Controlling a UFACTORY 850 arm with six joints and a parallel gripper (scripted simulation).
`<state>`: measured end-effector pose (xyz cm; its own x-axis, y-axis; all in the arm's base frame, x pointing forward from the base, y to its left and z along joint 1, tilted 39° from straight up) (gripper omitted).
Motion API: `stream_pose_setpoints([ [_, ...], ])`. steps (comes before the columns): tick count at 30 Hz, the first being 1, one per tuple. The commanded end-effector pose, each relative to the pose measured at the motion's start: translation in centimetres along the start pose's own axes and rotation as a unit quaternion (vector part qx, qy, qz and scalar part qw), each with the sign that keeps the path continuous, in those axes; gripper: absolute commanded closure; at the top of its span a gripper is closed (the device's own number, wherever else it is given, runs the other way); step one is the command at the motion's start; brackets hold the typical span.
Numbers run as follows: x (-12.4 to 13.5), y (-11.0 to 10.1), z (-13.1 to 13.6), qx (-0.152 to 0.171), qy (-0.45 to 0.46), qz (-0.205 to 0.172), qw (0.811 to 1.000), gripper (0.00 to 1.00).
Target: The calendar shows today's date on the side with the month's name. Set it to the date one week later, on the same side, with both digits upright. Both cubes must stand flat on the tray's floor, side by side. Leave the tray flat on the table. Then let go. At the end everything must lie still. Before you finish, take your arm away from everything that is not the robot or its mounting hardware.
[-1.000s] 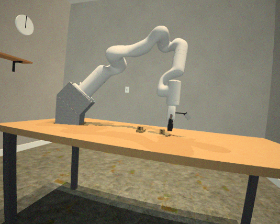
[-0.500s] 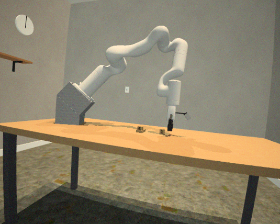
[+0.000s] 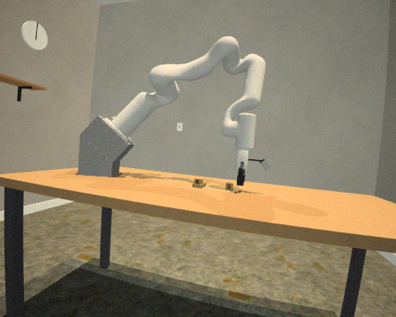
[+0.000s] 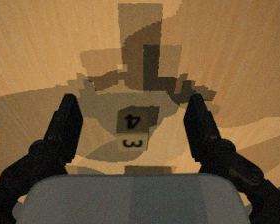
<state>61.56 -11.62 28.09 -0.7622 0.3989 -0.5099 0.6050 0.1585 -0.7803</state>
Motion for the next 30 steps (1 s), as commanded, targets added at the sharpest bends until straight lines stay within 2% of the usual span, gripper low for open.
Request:
stream_pose_setpoints([
  [1,-0.07,-0.05,-0.01,0.000,0.000,0.001,1.000,0.00],
  [25,-0.07,-0.08,-0.01,0.000,0.000,0.001,1.000,0.00],
  [30,-0.07,-1.02,-0.01,0.000,0.000,0.001,1.000,0.00],
])
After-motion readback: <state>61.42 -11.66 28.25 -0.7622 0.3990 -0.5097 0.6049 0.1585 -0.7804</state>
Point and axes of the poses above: the point where the finger pads meet when closed, its own y axis out along the fingers, its own z axis across the jaws, x = y × z, the point moved 6 cm from there along -y, back along the fingers, and after that the axes turned 12 degrees about y, right-handed, at the moved point
